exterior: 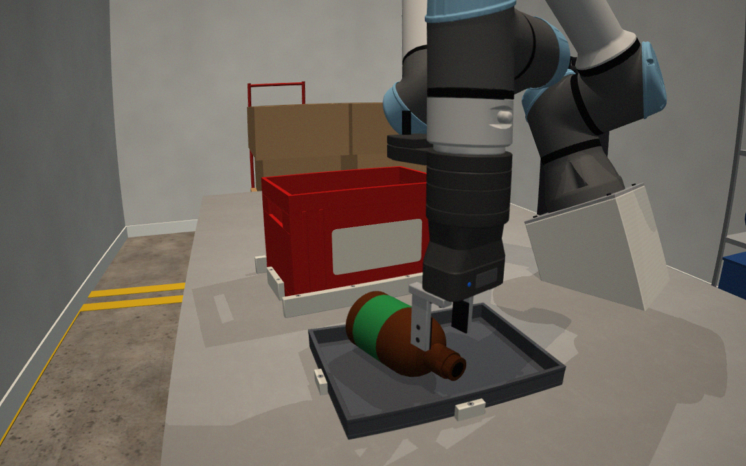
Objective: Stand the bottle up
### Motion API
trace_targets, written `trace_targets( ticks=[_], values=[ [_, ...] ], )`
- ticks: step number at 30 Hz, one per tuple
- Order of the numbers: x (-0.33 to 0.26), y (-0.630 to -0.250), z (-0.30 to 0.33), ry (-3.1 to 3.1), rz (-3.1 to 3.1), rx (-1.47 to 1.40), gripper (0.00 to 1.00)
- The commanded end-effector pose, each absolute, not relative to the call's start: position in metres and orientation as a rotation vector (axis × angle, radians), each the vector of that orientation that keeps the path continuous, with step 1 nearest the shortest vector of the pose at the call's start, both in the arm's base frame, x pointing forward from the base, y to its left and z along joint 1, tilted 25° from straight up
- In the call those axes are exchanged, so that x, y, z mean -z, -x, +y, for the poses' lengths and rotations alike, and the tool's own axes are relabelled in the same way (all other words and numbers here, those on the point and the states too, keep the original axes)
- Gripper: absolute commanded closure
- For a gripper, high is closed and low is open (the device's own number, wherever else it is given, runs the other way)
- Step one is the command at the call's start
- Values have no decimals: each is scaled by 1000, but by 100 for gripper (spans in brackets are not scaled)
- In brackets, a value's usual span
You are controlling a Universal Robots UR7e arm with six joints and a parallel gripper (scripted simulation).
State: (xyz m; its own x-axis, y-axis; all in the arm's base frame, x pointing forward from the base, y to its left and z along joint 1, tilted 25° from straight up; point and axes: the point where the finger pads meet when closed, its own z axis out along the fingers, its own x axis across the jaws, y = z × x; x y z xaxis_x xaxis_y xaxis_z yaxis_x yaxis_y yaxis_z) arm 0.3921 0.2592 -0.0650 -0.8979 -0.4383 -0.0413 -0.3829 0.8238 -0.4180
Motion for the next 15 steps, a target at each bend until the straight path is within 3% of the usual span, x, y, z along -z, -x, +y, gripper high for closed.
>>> trace_targets(
  ticks=[1, 15],
  values=[
    [65, -392, 260, 649, 2869, 614, 0],
    [66, -393, 259, 649, 2869, 614, 0]
  ],
)
